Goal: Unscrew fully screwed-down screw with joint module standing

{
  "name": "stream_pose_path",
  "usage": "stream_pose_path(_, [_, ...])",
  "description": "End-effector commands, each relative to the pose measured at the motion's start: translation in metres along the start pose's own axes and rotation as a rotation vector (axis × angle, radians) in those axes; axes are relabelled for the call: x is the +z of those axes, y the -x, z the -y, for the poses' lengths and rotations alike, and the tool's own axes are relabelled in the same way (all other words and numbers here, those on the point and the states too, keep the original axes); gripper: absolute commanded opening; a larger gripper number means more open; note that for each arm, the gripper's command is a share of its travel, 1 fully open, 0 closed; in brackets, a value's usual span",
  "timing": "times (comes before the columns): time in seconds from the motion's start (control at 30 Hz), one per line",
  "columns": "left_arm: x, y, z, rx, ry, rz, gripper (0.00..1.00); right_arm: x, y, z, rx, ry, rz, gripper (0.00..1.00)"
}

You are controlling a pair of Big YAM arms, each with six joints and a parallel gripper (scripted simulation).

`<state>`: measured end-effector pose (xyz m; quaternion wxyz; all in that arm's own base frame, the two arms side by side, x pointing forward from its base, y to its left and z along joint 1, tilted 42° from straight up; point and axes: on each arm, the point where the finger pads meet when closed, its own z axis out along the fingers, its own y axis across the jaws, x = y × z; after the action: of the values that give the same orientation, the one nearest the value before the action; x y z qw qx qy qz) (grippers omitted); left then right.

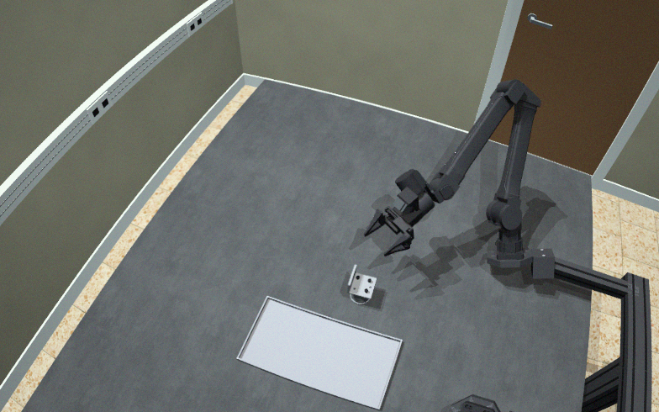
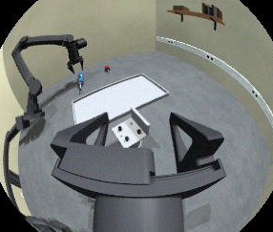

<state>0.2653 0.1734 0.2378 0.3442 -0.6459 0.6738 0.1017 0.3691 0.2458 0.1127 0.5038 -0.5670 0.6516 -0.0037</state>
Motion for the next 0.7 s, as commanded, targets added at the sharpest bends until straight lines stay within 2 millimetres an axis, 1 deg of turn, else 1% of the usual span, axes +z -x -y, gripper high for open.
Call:
stream_pose_path(0.0, [-0.008, 0.007, 0.008, -0.012, -0.017, 0.008, 0.65, 0.009, 0.011, 0.06, 0.01, -0.062, 0.004, 0.86])
stream_pose_path(0.2, [-0.008, 0.007, 0.008, -0.012, -0.017, 0.008, 0.65, 0.01, 0.01, 0.128, 0.05, -0.108, 0.0, 0.86])
stream_pose_path(0.27, [-0.008, 0.007, 0.008, -0.012, -0.017, 0.008, 0.65, 0.011, 0.013, 0.125, 0.047, -0.102, 0.006, 0.86])
stream_pose_path(0.3, [-0.008, 0.007, 0.008, -0.012, -0.017, 0.008, 0.65, 0.013, 0.012, 0.105, 0.043, -0.069, 0.003, 0.86])
stream_pose_path(0.37, [-0.008, 0.007, 0.008, -0.012, -0.017, 0.008, 0.65, 0.013, 0.012, 0.105, 0.043, -0.069, 0.003, 0.86])
stream_pose_path(0.4, [-0.008, 0.007, 0.008, -0.012, -0.017, 0.008, 0.65, -0.001, 0.013, 0.141, 0.051, -0.128, 0.009, 0.86])
stream_pose_path(0.43, [-0.008, 0.007, 0.008, -0.012, -0.017, 0.008, 0.65, -0.007, 0.016, 0.158, 0.052, -0.147, 0.017, 0.86])
stream_pose_path(0.53, [-0.008, 0.007, 0.008, -0.012, -0.017, 0.008, 0.65, -0.019, 0.012, 0.193, 0.068, -0.173, 0.014, 0.86])
stream_pose_path(0.6, [-0.008, 0.007, 0.008, -0.012, -0.017, 0.008, 0.65, -0.016, -0.001, 0.209, 0.09, -0.167, -0.006, 0.86])
stream_pose_path(0.67, [-0.008, 0.007, 0.008, -0.012, -0.017, 0.008, 0.65, -0.023, -0.004, 0.232, 0.102, -0.184, -0.007, 0.86])
